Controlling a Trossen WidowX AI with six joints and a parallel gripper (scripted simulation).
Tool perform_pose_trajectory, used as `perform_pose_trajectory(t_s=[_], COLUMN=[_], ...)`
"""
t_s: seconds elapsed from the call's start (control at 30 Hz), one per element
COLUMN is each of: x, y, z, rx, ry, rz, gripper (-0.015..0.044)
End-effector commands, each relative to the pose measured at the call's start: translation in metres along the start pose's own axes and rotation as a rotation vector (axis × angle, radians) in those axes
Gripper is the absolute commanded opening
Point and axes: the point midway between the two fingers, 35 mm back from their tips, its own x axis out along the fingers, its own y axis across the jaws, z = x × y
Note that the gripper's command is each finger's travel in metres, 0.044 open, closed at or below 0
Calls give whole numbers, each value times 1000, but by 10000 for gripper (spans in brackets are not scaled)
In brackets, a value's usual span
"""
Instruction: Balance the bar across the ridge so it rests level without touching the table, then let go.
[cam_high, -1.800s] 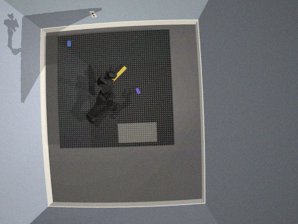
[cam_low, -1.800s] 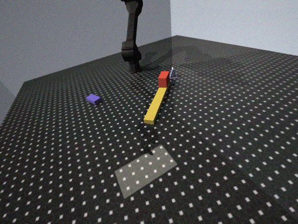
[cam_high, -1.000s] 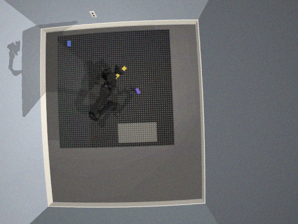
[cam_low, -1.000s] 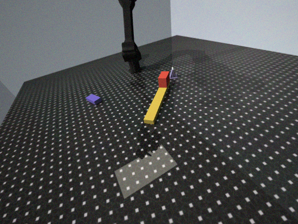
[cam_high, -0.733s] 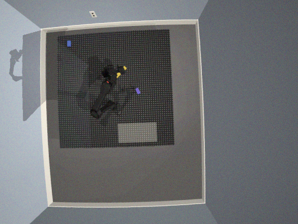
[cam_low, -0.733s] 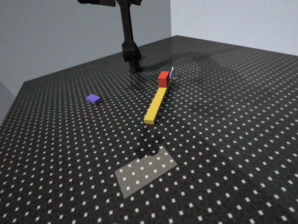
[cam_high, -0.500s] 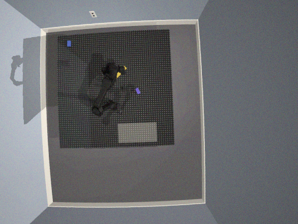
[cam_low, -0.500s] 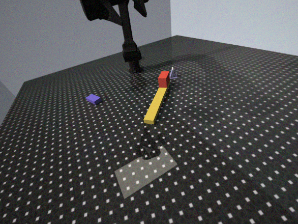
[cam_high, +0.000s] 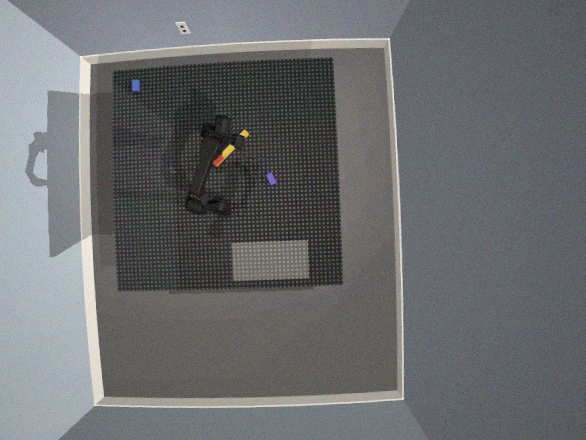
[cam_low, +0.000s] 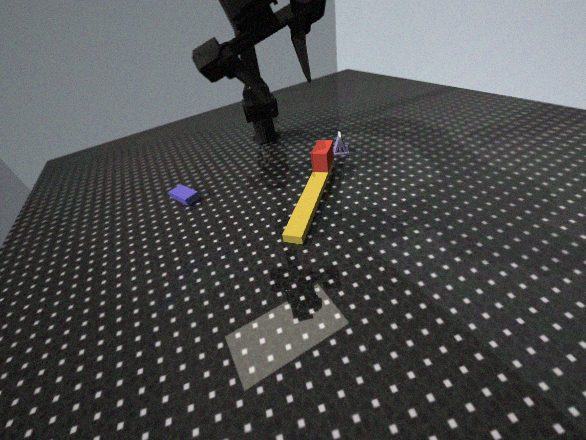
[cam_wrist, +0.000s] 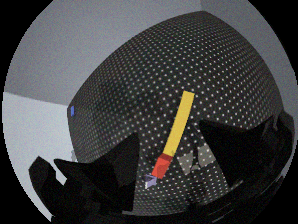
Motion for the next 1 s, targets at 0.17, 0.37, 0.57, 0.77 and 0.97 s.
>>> perform_pose_trajectory(t_s=[0.17,0.37,0.57,0.77,0.97], x=[30,47,60,65,76], y=[4,7,10,11,8], z=[-18,-31,-46,-51,-55], rx=[194,302,394,427,427], ry=[187,293,381,411,411], rz=[-117,-221,-345,-401,-401], gripper=[315,315,315,315,315])
